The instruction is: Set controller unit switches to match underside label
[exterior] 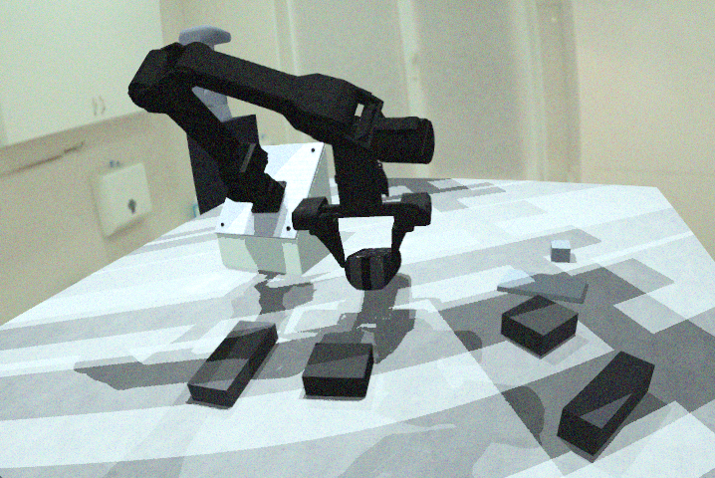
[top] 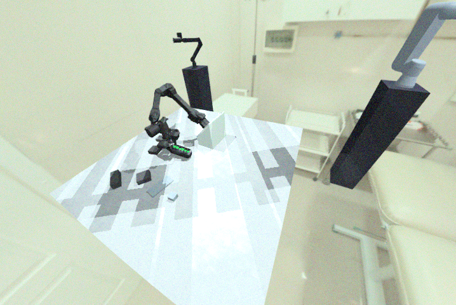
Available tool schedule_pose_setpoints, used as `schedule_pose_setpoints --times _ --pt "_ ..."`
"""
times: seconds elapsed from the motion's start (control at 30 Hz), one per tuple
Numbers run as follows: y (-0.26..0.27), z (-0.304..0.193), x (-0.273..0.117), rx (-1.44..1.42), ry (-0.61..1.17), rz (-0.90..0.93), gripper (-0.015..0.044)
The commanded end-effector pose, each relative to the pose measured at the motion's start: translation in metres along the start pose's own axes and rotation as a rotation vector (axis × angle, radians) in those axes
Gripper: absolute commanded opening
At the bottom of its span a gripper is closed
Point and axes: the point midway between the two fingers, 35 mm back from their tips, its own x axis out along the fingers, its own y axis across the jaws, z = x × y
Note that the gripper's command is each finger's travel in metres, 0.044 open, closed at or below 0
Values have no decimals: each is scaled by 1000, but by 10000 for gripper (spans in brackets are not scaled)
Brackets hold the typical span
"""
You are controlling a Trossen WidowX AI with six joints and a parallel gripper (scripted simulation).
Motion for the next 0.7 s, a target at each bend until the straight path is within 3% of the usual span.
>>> schedule_pose_setpoints --times 0.0,0.67 --pt "-1 4 -4 1 6 -5 337" --pt "-1 16 -15 0 47 -5 336"
